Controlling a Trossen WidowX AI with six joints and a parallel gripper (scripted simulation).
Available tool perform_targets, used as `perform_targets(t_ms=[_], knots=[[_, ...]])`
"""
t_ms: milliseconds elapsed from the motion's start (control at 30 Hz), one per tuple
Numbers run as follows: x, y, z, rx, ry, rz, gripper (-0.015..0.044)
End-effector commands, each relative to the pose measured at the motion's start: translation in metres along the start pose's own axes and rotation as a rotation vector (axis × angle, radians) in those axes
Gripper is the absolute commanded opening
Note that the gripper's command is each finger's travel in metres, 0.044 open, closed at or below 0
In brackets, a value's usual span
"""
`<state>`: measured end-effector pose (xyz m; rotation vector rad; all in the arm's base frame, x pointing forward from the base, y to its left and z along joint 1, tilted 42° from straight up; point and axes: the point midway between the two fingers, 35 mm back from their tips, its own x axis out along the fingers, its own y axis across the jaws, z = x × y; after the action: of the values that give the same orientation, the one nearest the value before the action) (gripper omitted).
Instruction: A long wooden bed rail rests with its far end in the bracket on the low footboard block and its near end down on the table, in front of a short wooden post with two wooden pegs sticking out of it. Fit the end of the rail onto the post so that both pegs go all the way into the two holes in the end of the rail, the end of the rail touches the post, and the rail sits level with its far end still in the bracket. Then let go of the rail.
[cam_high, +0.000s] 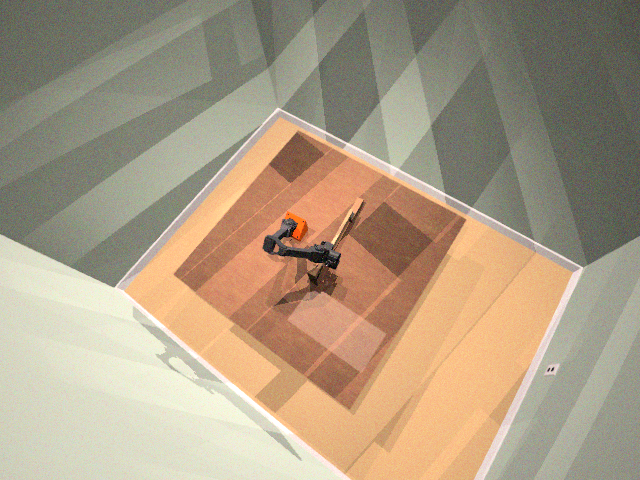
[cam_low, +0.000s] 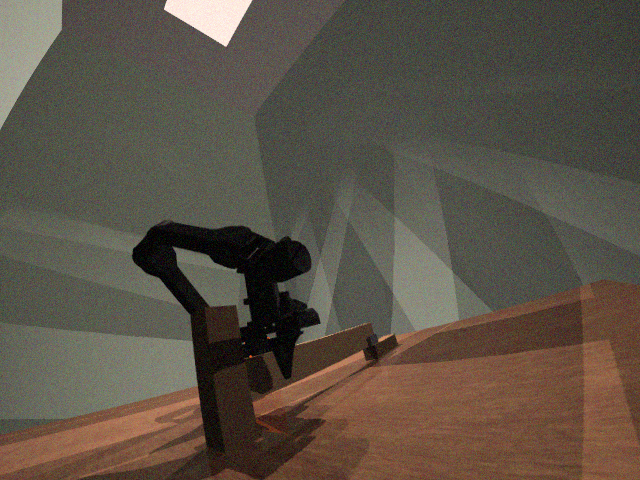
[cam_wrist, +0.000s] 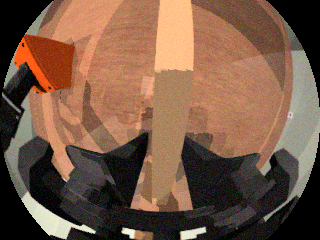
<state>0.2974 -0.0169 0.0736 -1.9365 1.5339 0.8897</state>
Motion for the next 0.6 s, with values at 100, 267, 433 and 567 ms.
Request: perform_targets(t_ms=[100,267,433,567], knots=[[0.000,0.000,0.000,0.000,0.002,0.000,0.0341],[0.000,0.000,0.000,0.000,0.002,0.000,0.0440],[-0.015,-0.001,0.016,0.000,0.002,-0.002,0.0440],[-0.030,0.000,0.031,0.000,0.006,-0.004,0.0440]])
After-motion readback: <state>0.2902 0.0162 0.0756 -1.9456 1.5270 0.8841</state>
